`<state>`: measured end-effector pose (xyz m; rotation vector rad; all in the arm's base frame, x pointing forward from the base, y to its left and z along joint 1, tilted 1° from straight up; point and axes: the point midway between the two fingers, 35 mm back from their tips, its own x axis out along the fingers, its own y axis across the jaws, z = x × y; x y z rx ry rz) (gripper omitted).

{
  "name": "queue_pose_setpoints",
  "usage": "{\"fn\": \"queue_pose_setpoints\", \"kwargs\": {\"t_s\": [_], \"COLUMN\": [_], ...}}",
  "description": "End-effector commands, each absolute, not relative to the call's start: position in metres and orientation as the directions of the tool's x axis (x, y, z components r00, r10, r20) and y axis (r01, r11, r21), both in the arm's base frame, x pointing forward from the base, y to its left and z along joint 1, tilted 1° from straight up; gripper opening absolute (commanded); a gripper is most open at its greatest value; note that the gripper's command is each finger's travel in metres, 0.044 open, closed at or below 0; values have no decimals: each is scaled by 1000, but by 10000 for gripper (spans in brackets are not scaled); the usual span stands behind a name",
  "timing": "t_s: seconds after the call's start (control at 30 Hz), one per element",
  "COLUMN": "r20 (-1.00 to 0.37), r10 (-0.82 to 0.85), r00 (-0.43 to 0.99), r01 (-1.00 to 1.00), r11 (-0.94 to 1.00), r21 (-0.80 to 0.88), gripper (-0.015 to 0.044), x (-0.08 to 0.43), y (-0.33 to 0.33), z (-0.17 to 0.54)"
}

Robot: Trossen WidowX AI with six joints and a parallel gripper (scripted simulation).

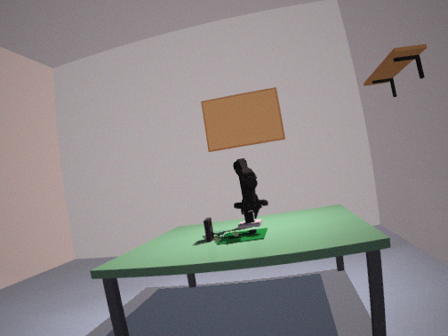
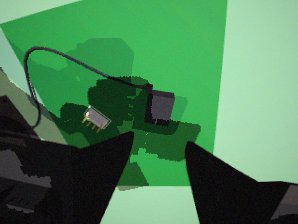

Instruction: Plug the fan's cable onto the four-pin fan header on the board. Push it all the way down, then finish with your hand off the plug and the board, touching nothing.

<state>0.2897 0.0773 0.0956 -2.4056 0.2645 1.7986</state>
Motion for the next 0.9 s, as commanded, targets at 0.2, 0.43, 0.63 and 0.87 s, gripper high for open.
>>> {"fn": "queue_pose_setpoints", "kwargs": {"t_s": [0.2,0.43,0.63,0.87], "r20": [-964,-964,-964,-964], "r10": [-67,-67,-67,-68], "r00": [258,258,258,258], "r01": [-214,-214,-214,-214], "r11": [-977,-977,-977,-977], "r21": [11,11,11,11], "gripper": [210,210,210,210], "x": [289,289,290,290], "y": [75,75,74,74], "z": [61,54,44,33]}}
